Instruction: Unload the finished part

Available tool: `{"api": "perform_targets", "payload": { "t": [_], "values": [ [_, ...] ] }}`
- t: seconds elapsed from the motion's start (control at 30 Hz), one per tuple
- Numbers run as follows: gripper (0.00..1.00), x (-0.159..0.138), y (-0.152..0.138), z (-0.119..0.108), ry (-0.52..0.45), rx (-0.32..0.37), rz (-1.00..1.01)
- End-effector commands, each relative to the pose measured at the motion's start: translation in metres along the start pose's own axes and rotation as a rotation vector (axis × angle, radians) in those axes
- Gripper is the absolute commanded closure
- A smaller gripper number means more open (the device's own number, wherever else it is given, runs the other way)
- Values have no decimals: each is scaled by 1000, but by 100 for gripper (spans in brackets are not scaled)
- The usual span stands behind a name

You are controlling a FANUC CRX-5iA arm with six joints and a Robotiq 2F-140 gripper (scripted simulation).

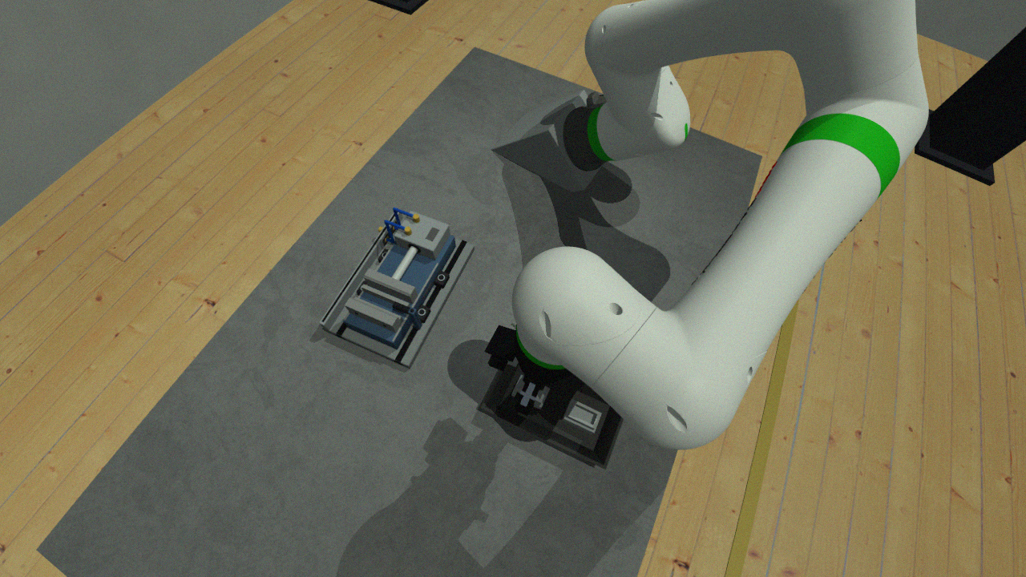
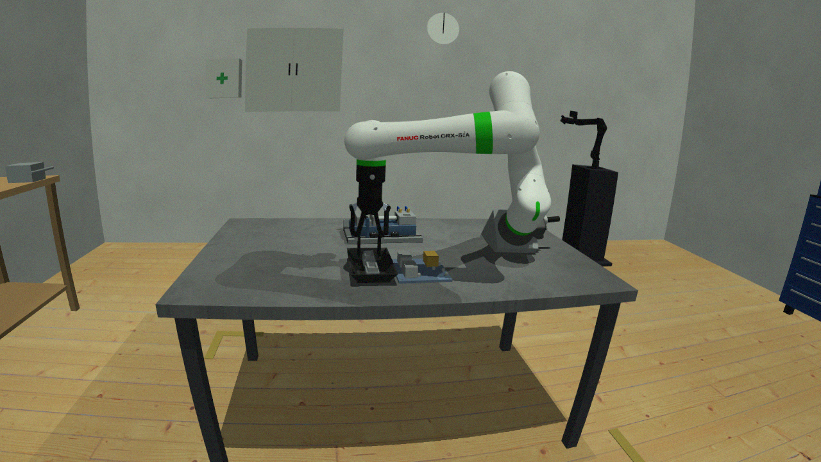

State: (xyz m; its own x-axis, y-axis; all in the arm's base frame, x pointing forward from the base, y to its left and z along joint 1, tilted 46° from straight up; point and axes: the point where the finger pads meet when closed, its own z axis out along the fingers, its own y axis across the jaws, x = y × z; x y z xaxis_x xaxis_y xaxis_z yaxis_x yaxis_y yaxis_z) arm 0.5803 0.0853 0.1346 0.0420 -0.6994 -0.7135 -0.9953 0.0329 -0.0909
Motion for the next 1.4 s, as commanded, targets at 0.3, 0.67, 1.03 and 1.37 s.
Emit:
{"api": "perform_targets", "payload": {
  "t": [0.3, 0.67, 1.03, 1.37],
  "values": [
    [54, 0, 0, -1, 1, 2, 0],
    [54, 0, 0, -1, 1, 2, 0],
    [54, 0, 0, -10, 1, 2, 0],
    [54, 0, 0, -56, 1, 2, 0]
  ]
}}
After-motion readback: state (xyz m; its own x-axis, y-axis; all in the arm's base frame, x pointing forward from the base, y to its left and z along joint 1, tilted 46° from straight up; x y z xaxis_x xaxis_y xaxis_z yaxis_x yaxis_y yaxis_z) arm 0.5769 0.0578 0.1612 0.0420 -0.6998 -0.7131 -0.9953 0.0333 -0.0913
